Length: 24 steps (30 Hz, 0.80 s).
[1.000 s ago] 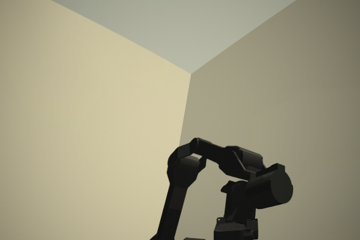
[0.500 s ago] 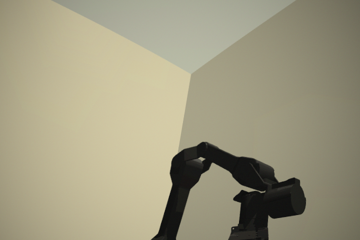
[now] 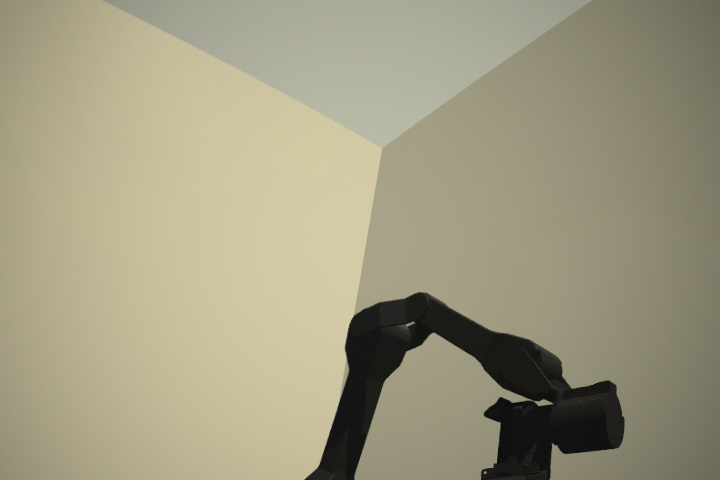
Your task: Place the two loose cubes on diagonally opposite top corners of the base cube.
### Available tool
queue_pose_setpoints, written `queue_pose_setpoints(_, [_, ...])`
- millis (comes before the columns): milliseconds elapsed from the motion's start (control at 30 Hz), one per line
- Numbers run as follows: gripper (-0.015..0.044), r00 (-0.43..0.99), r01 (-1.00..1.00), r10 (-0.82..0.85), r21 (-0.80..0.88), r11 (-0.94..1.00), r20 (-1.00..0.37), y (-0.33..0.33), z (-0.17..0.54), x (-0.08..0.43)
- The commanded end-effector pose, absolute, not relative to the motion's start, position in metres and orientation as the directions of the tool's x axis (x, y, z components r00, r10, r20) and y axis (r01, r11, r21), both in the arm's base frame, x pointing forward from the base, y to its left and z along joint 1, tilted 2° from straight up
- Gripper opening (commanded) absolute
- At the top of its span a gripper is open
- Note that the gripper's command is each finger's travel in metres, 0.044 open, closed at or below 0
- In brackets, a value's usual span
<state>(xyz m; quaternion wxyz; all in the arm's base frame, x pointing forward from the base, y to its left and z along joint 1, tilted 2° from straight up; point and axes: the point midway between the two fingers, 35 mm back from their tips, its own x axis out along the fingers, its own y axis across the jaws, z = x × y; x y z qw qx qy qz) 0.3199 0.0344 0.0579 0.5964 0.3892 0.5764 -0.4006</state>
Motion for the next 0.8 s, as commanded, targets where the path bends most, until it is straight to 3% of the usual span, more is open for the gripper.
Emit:
queue_pose_setpoints(0, [0.0105, 0.010, 0.938, -0.026, 0.000, 0.346, -1.000, 0.047, 0.054, 0.314])
queue_pose_setpoints(767, [0.0105, 0.008, 0.969, -0.024, 0.001, 0.248, -1.000, 0.092, 0.043, 0.293])
